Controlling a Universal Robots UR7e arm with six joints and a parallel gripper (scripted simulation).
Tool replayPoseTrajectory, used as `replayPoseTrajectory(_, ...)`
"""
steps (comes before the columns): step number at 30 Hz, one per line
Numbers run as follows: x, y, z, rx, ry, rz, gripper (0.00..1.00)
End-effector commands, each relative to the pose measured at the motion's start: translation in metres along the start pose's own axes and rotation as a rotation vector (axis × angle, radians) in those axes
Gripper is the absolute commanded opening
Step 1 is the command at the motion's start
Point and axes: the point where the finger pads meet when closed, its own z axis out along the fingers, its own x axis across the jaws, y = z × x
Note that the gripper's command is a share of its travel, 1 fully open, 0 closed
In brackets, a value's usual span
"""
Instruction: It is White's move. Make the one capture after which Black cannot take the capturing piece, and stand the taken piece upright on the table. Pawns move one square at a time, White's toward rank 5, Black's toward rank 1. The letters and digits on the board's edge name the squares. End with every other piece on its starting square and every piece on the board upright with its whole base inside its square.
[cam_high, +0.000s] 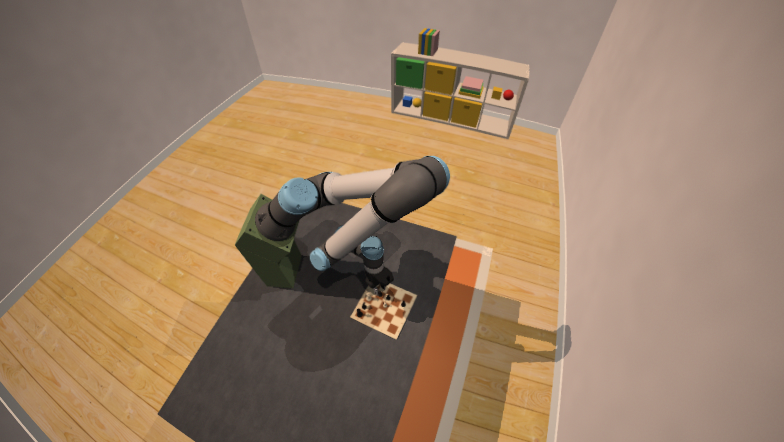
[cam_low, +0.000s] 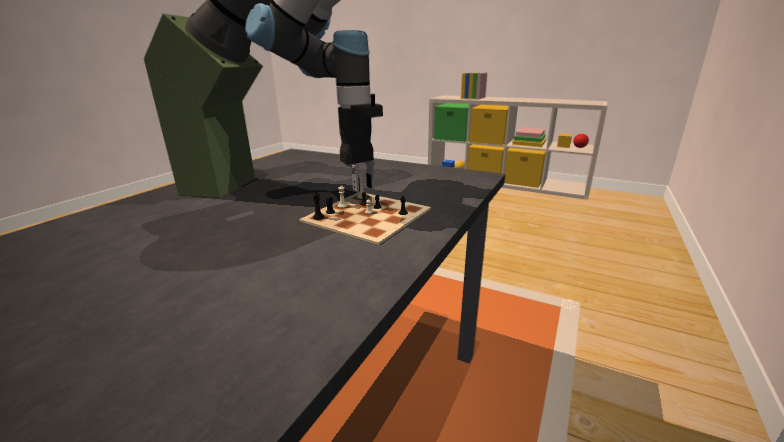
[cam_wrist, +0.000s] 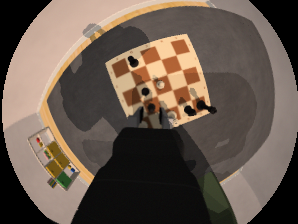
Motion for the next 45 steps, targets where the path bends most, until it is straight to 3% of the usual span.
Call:
replayPoseTrajectory(1,-0.002,-0.003,0.000,0.005,-0.001,-0.003,0.68)
replayPoseTrajectory(18,-0.002,-0.002,0.004,0.004,-0.001,-0.003,0.68)
replayPoseTrajectory(33,-0.002,-0.002,0.031,0.004,-0.001,-0.003,0.68)
replayPoseTrajectory(45,-0.001,-0.002,0.034,0.004,-0.001,-0.003,0.68)
